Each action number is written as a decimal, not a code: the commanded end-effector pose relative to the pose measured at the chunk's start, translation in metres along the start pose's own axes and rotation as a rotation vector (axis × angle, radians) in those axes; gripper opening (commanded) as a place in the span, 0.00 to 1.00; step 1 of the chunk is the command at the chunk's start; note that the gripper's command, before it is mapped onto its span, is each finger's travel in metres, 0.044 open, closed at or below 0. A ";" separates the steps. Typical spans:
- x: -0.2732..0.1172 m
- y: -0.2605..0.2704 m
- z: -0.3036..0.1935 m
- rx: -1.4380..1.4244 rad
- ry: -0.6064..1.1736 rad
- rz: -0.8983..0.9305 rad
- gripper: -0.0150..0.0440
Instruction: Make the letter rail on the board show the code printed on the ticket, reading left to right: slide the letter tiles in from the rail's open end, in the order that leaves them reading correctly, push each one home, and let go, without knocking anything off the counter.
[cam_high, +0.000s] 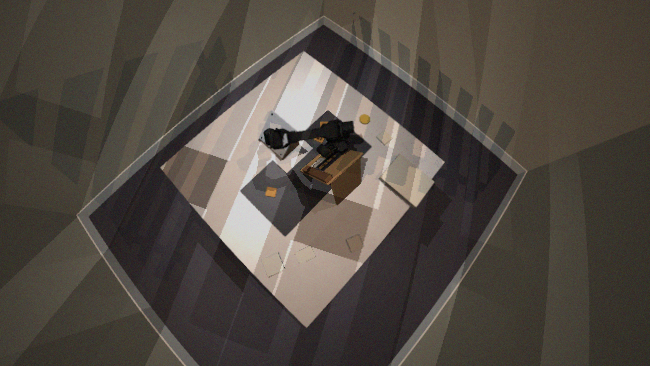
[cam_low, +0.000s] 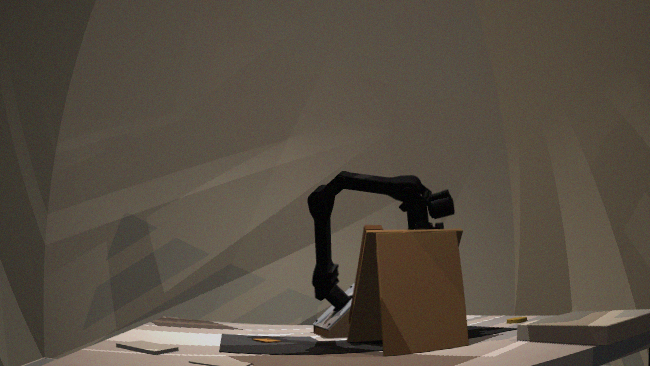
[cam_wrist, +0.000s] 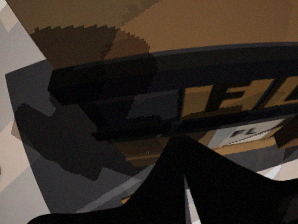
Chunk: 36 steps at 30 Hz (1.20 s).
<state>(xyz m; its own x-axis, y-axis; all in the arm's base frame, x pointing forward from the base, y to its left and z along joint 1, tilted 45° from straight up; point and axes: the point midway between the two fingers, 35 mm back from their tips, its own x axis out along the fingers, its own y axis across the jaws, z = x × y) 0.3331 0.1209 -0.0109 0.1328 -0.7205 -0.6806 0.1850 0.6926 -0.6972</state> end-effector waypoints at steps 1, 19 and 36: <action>0.000 0.001 0.004 0.000 -0.007 0.004 0.25; 0.005 0.002 0.012 0.000 -0.007 0.004 0.25; 0.011 0.002 0.018 0.001 -0.007 0.004 0.25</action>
<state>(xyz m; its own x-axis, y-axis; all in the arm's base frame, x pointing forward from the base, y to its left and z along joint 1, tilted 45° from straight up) 0.3488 0.1130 -0.0159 0.1331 -0.7199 -0.6812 0.1845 0.6933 -0.6967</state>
